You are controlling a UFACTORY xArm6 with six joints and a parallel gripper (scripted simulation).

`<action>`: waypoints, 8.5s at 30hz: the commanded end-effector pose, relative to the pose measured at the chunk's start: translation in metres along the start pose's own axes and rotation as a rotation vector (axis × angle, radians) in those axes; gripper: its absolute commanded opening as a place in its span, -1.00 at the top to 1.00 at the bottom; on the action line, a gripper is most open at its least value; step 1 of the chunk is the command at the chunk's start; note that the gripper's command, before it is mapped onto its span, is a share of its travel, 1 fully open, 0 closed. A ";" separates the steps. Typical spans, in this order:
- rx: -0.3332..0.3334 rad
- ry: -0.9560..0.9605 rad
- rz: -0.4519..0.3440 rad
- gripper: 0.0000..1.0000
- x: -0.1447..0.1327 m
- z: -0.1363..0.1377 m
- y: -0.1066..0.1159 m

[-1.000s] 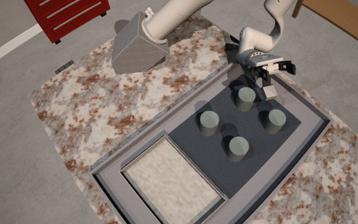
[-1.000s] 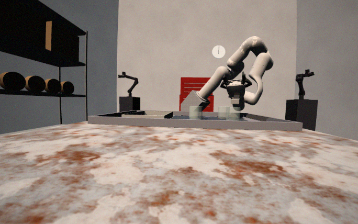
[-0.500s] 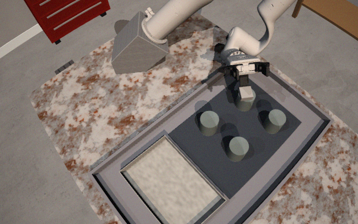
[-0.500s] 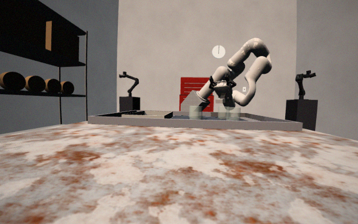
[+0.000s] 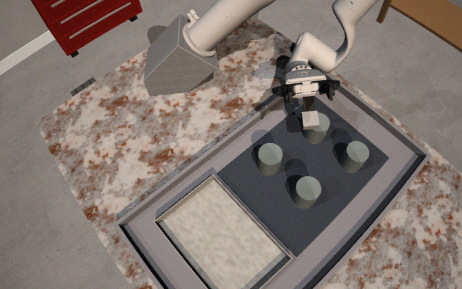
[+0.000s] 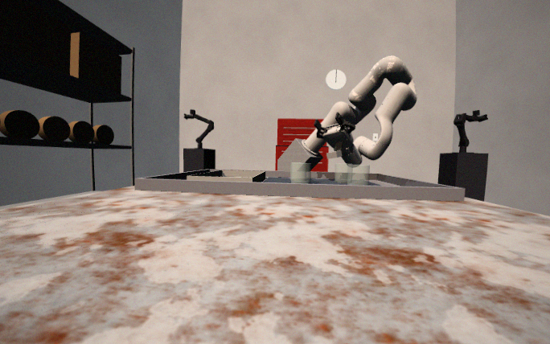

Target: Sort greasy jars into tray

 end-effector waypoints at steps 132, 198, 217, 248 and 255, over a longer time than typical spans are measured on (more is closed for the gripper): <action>1.692 -0.882 0.385 -1.00 -0.011 0.067 -0.107; 2.378 -1.134 0.576 1.00 -0.004 0.036 -0.146; 2.378 -1.134 0.576 1.00 0.015 0.031 -0.133; 2.378 -1.134 0.576 1.00 0.085 -0.048 -0.134; 2.378 -1.134 0.576 1.00 0.112 -0.055 -0.115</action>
Point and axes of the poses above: the point where the finger pads meet when closed, its own y axis back along the fingers, its own z axis across the jaws, x = y × z, the point moved 6 cm from there along y, back along the fingers, and after that the axes turned 4 degrees about -y, right-handed, at the moved point
